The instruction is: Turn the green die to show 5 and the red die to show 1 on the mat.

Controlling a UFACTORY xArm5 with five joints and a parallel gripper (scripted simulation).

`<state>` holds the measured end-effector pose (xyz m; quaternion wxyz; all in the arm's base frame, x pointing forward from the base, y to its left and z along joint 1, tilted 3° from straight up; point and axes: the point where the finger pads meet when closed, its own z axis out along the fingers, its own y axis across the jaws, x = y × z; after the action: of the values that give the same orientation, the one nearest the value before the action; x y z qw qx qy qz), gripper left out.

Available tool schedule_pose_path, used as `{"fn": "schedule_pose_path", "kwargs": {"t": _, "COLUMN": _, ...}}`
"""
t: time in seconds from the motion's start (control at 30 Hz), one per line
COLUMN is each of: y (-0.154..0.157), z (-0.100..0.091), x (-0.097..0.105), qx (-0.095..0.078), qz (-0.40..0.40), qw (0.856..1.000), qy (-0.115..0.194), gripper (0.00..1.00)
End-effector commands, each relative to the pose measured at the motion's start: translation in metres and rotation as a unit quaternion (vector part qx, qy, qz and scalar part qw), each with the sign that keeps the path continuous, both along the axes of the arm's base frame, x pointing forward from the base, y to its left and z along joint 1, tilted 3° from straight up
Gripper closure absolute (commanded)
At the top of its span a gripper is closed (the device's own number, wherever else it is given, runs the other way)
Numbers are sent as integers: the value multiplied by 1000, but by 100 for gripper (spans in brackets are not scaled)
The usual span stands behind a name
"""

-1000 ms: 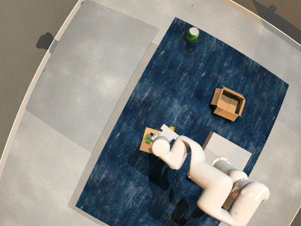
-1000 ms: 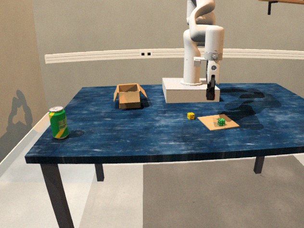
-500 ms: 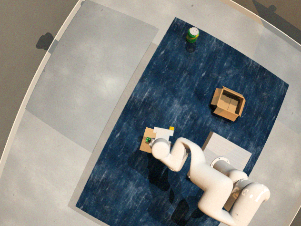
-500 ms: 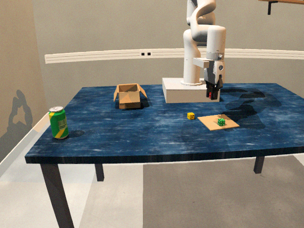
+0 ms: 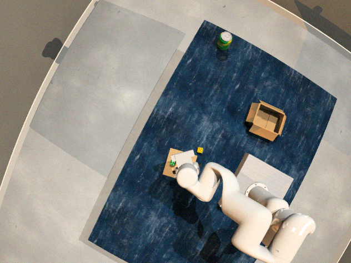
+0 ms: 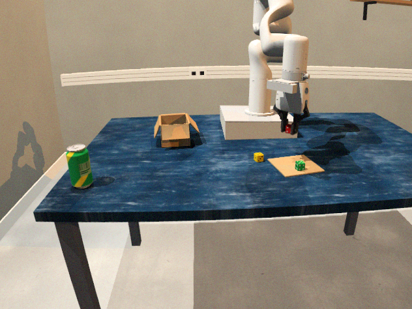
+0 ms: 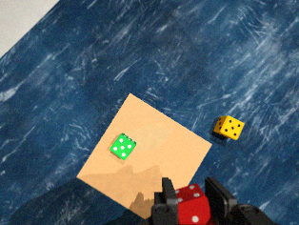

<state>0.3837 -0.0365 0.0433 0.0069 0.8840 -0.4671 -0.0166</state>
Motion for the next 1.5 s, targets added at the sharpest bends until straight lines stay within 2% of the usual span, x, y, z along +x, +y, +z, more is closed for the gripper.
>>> {"fn": "schedule_pose_path", "kwargs": {"t": 0.0, "y": 3, "z": 1, "x": 0, "qx": 3, "qz": 87, "qw": 996, "qy": -2, "gripper": 79}}
{"fn": "schedule_pose_path", "kwargs": {"t": 0.1, "y": 4, "z": 1, "x": 0, "qx": 3, "qz": 97, "qw": 995, "qy": -2, "gripper": 79}}
{"fn": "schedule_pose_path", "kwargs": {"t": 0.2, "y": 6, "z": 1, "x": -1, "qx": 5, "qz": 167, "qw": 986, "qy": -3, "gripper": 79}}
{"fn": "schedule_pose_path", "kwargs": {"t": 0.33, "y": 8, "z": 2, "x": -2, "qx": 7, "qz": 215, "qw": 977, "qy": -3, "gripper": 79}}
{"fn": "schedule_pose_path", "kwargs": {"t": 0.57, "y": 13, "z": 2, "x": -3, "qx": 10, "qz": 321, "qw": 947, "qy": -3, "gripper": 79}}
{"fn": "schedule_pose_path", "kwargs": {"t": 0.63, "y": 13, "z": 2, "x": -3, "qx": 10, "qz": 321, "qw": 947, "qy": -3, "gripper": 79}}
{"fn": "schedule_pose_path", "kwargs": {"t": 0.83, "y": 15, "z": 2, "x": -4, "qx": 12, "qz": 391, "qw": 920, "qy": -3, "gripper": 79}}
{"fn": "schedule_pose_path", "kwargs": {"t": 1.0, "y": 17, "z": 2, "x": -5, "qx": 13, "qz": 425, "qw": 905, "qy": -3, "gripper": 79}}
{"fn": "schedule_pose_path", "kwargs": {"t": 1.13, "y": 17, "z": 2, "x": -5, "qx": 14, "qz": 439, "qw": 898, "qy": -3, "gripper": 79}}
{"fn": "schedule_pose_path", "kwargs": {"t": 1.47, "y": 18, "z": 2, "x": -5, "qx": 14, "qz": 447, "qw": 894, "qy": -3, "gripper": 79}}
